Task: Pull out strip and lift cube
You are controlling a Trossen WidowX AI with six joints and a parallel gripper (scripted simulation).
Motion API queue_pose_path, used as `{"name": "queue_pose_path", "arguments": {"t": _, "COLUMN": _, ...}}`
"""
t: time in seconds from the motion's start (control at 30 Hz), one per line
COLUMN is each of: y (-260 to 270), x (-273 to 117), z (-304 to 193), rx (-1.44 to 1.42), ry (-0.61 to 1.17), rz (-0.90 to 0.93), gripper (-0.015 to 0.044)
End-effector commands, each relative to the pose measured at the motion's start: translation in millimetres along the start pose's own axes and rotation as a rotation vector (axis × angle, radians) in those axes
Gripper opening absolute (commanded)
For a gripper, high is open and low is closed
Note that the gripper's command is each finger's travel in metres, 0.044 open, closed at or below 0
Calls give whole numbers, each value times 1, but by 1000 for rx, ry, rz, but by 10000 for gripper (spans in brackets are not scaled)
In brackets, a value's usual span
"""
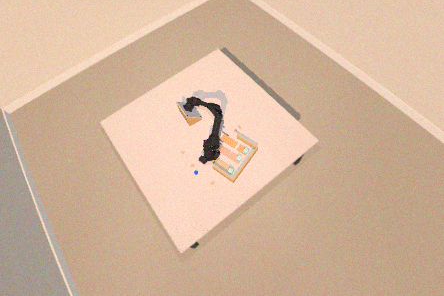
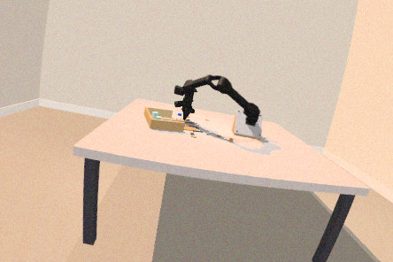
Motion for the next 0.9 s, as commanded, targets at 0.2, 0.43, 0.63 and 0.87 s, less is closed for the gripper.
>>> {"name": "queue_pose_path", "arguments": {"t": 0.2, "y": -5, "x": 6, "z": -19, "rx": 4, "ry": 18, "rz": 2, "gripper": 0}}
{"name": "queue_pose_path", "arguments": {"t": 0.43, "y": -8, "x": 6, "z": -29, "rx": 4, "ry": 18, "rz": 2, "gripper": 0}}
{"name": "queue_pose_path", "arguments": {"t": 0.63, "y": -10, "x": 6, "z": -38, "rx": 4, "ry": 18, "rz": 2, "gripper": 0}}
{"name": "queue_pose_path", "arguments": {"t": 0.87, "y": -12, "x": 7, "z": -49, "rx": 5, "ry": 19, "rz": 2, "gripper": 0}}
Point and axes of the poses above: the point midway between the two fingers, 35 mm back from their tips, its own x axis out along the fingers, its own y axis across the jaws, z = x × y, the point moved 6 cm from there along -x, back along the fingers, and after that the axes turned 13 degrees about x, right-handed, at the moved point
